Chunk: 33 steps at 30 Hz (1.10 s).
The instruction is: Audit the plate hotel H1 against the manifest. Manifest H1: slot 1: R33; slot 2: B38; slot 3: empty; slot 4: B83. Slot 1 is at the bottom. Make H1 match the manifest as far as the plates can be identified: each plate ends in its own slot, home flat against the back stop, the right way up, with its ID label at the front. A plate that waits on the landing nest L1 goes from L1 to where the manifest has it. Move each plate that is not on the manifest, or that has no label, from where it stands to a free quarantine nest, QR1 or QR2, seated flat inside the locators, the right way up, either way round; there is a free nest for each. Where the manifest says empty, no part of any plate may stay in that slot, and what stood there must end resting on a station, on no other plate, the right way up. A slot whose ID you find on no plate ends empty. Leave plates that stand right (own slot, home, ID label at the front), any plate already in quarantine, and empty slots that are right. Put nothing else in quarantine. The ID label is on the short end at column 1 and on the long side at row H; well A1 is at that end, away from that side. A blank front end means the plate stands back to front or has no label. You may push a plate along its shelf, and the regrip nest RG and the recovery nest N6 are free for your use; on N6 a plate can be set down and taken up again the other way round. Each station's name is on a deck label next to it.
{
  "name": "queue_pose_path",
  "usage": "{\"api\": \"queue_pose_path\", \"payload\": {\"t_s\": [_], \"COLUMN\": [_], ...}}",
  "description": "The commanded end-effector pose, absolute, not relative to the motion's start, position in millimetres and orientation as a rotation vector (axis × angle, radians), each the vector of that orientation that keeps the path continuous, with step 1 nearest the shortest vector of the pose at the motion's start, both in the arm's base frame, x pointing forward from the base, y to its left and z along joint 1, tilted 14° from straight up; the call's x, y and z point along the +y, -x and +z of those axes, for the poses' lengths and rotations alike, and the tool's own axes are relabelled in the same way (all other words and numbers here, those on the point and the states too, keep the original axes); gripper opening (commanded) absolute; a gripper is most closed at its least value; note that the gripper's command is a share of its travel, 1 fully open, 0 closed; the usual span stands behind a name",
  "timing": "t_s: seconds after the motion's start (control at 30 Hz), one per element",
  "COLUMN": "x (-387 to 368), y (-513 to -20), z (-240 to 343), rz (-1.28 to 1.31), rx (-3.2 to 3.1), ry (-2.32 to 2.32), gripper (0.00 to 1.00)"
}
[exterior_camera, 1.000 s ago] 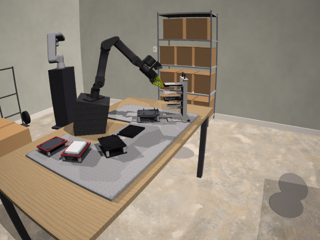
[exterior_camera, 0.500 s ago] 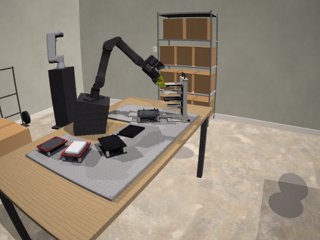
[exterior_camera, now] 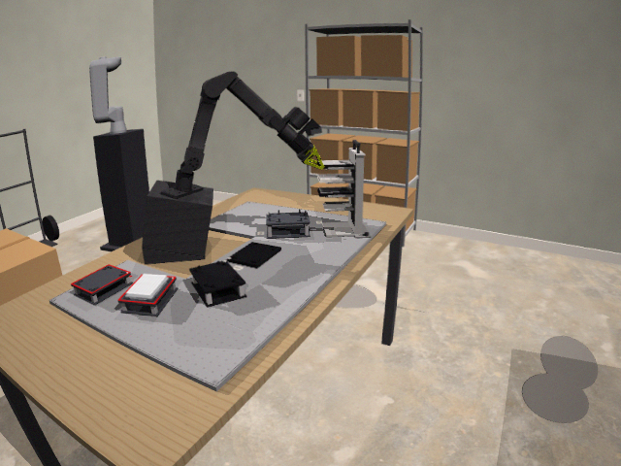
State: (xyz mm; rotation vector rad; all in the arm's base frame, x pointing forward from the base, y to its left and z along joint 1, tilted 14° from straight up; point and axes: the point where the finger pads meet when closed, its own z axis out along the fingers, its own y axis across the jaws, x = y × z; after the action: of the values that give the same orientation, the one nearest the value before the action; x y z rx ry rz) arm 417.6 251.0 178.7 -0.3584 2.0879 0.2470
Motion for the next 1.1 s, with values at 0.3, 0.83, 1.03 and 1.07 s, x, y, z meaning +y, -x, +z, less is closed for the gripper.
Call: {"api": "queue_pose_path", "payload": {"t_s": [0.3,0.83,1.03,1.07], "x": [251,248,246,246], "y": [-419,-405,-400,-400], "z": [186,180,182,182], "rz": [0.251,0.245,0.253,0.253], "rx": [2.077,2.091,2.076,2.076], "ry": [0.355,0.364,0.357,0.357], "gripper": [0.86,0.86,0.86,0.86]}}
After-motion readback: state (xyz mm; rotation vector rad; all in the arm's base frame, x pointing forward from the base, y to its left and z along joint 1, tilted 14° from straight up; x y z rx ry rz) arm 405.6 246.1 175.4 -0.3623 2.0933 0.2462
